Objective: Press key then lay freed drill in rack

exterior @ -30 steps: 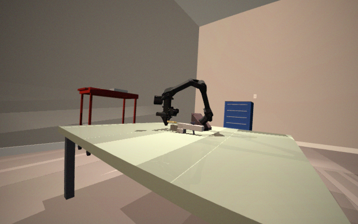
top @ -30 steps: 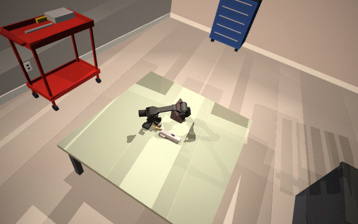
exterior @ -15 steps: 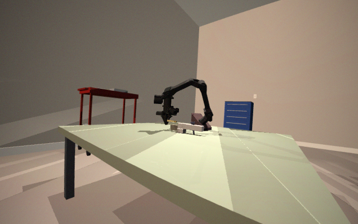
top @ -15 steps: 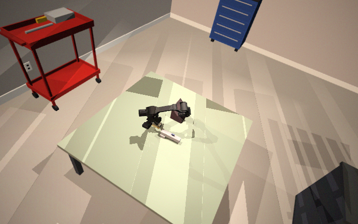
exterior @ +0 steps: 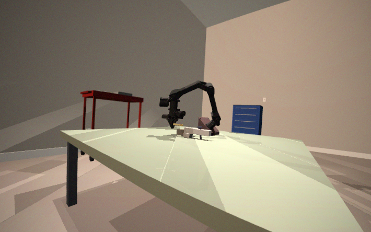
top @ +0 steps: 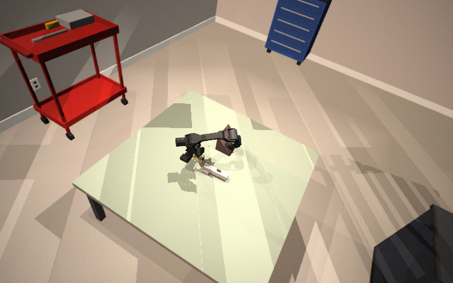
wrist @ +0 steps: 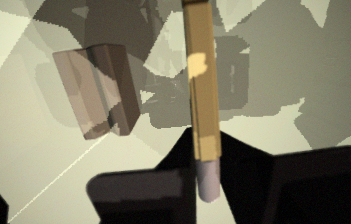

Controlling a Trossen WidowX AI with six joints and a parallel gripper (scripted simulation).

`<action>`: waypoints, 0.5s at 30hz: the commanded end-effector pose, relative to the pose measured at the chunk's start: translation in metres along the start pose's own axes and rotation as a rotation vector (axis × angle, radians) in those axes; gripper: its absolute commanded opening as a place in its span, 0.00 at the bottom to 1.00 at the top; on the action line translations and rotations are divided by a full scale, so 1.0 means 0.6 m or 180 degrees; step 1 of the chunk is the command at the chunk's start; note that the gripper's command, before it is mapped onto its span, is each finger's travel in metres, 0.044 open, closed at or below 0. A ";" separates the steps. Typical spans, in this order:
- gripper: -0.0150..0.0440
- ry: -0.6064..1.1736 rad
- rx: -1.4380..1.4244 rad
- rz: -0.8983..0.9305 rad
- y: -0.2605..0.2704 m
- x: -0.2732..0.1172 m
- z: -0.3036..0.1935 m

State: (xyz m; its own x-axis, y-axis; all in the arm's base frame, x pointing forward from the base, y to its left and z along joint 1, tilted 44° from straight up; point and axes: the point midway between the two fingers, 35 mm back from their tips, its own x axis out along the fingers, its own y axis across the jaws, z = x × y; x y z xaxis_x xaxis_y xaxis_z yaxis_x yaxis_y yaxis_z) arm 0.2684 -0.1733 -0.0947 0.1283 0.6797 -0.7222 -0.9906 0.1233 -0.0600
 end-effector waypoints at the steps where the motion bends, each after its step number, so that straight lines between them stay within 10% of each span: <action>1: 0.25 0.0013 -0.0015 -0.0001 0.000 -0.006 0.000; 15: 0.25 0.0013 -0.0015 -0.0001 -0.001 -0.014 0.000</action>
State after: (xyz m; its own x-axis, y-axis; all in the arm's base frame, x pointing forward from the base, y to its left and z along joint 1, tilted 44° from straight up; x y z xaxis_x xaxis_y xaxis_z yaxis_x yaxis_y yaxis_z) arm 0.2680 -0.1770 -0.0904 0.1283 0.6796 -0.7223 -0.9906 0.1232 -0.0600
